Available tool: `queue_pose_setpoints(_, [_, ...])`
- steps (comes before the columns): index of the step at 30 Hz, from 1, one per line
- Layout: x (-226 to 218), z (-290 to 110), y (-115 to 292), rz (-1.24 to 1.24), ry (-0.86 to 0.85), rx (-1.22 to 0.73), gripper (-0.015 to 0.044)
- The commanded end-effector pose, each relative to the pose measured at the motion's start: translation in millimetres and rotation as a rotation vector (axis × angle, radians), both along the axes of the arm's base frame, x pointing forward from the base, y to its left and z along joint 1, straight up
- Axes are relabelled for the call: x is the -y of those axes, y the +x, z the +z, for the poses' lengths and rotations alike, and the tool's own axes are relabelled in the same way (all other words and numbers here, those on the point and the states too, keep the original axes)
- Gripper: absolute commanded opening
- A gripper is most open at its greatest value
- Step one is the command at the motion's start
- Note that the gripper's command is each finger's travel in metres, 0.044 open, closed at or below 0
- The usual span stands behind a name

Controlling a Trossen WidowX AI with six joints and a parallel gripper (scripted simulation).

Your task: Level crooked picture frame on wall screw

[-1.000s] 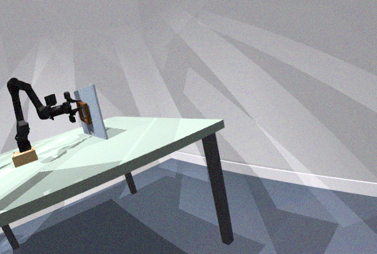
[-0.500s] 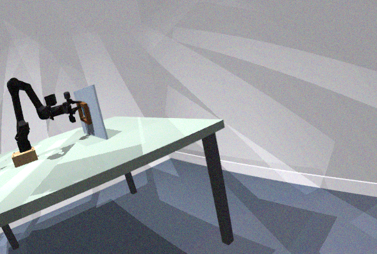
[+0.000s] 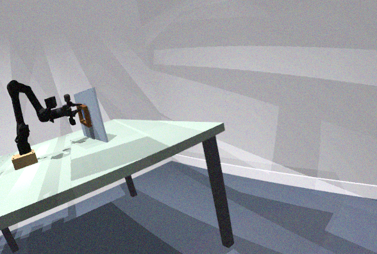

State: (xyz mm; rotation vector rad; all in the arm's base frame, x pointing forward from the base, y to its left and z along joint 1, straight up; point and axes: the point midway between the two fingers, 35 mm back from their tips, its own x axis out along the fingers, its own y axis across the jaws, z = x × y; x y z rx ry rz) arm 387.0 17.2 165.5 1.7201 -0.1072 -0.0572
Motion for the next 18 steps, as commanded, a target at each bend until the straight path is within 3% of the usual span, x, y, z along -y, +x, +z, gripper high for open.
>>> queue_pose_setpoints(1, [0.2,1.6,0.1,0.002,-0.004,0.001,0.0])
queue_pose_setpoints(18, [0.6,4.2,0.0,0.002,-0.004,0.001,0.0])
